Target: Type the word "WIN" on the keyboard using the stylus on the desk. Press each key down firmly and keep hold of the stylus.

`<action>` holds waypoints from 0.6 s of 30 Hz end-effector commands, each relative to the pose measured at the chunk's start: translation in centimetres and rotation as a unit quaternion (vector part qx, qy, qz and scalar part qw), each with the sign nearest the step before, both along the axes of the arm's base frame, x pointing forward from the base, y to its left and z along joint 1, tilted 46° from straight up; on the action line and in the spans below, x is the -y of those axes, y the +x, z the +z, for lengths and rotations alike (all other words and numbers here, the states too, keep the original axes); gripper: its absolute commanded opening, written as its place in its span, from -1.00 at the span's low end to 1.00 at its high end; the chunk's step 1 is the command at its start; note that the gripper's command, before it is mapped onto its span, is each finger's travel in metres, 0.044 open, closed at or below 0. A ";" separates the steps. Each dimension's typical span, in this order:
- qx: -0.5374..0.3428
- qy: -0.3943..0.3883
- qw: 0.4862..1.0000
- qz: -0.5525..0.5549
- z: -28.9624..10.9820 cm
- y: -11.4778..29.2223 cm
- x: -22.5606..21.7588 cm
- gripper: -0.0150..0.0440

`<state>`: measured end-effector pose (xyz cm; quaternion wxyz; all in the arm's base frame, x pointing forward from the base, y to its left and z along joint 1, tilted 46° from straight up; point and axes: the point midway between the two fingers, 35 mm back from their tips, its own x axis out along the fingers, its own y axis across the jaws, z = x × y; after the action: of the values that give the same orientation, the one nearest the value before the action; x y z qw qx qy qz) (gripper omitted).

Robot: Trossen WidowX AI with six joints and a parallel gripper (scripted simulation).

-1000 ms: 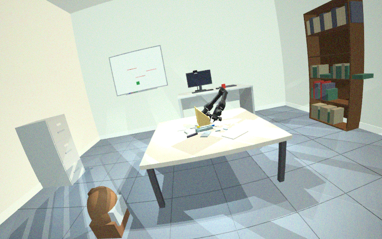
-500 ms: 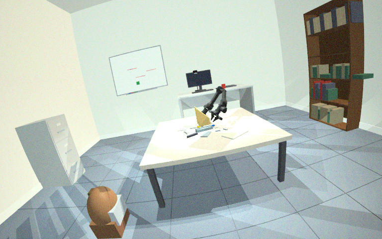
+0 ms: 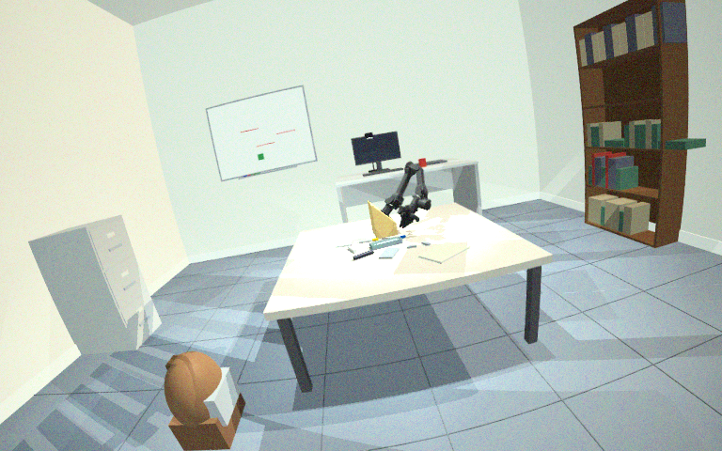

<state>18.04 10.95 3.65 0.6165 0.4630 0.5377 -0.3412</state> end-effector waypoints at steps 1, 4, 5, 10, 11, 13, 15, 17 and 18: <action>0.003 -0.001 1.000 -0.005 -0.2 0.0 0.0 0.02; 0.003 -0.001 1.000 -0.005 -0.4 -0.1 -0.3 0.02; 0.002 -0.001 1.000 -0.005 -0.5 -0.1 -0.4 0.02; 0.002 -0.001 1.000 -0.005 -0.8 -0.1 -0.7 0.02; 0.002 -0.001 1.000 -0.005 -0.9 -0.2 -0.8 0.02; 0.002 -0.001 1.000 -0.005 -1.0 -0.2 -0.9 0.02; 0.002 -0.001 1.000 -0.005 -1.2 -0.2 -1.1 0.02; 0.002 -0.001 1.000 -0.005 -1.3 -0.2 -1.2 0.02; 0.002 -0.001 1.000 -0.005 -1.4 -0.2 -1.3 0.02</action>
<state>17.85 12.17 2.55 0.6160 0.4664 0.5358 -0.3405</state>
